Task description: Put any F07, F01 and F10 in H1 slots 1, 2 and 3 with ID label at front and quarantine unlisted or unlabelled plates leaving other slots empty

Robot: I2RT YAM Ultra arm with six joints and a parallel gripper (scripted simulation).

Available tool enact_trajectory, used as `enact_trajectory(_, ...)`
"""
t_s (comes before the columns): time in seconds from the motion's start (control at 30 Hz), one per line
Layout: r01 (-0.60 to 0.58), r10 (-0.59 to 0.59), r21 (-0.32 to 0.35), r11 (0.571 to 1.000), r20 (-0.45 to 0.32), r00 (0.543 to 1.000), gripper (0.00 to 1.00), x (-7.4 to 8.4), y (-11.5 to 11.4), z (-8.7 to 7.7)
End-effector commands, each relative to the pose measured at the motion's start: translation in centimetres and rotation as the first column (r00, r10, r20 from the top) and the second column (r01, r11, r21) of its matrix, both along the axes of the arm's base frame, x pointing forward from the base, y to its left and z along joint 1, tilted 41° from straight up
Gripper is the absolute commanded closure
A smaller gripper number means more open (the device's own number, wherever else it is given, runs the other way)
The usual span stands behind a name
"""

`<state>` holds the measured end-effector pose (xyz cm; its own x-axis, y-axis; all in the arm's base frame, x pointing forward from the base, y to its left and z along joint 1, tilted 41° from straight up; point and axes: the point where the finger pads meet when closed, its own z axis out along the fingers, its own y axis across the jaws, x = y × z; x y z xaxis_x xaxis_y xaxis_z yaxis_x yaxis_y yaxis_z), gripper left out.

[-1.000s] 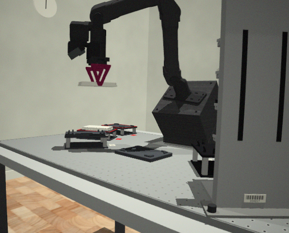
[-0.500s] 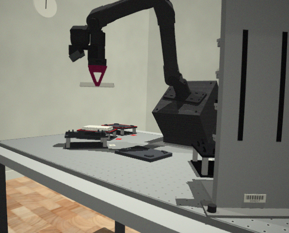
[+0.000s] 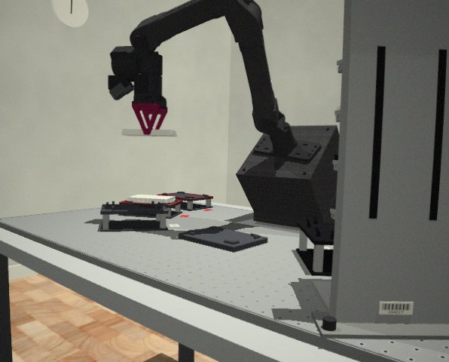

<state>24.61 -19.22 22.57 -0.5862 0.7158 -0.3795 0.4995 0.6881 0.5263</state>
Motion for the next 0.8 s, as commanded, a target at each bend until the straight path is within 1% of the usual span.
enact_trajectory(0.0, 0.054, -0.054, 0.027, 0.998, 0.008, 0.998, 0.14, -0.5, -1.0, 0.1)
enact_trajectory(0.07, 0.079, -0.079, 0.048, 0.996, 0.003, 0.997, 0.14, -0.8, -1.6, -0.2)
enact_trajectory(0.13, 0.079, -0.079, 0.048, 0.996, 0.003, 0.997, 0.14, -0.8, -1.6, -0.2)
enact_trajectory(0.63, 0.080, -0.080, 0.048, 0.996, 0.002, 0.997, 0.14, -2.6, -5.8, -2.3)
enact_trajectory(0.7, 0.080, -0.080, 0.048, 0.996, 0.002, 0.997, 0.14, -2.6, -5.8, -2.3)
enact_trajectory(0.77, 0.080, -0.080, 0.048, 0.996, 0.002, 0.997, 0.14, -2.8, -6.3, -2.6)
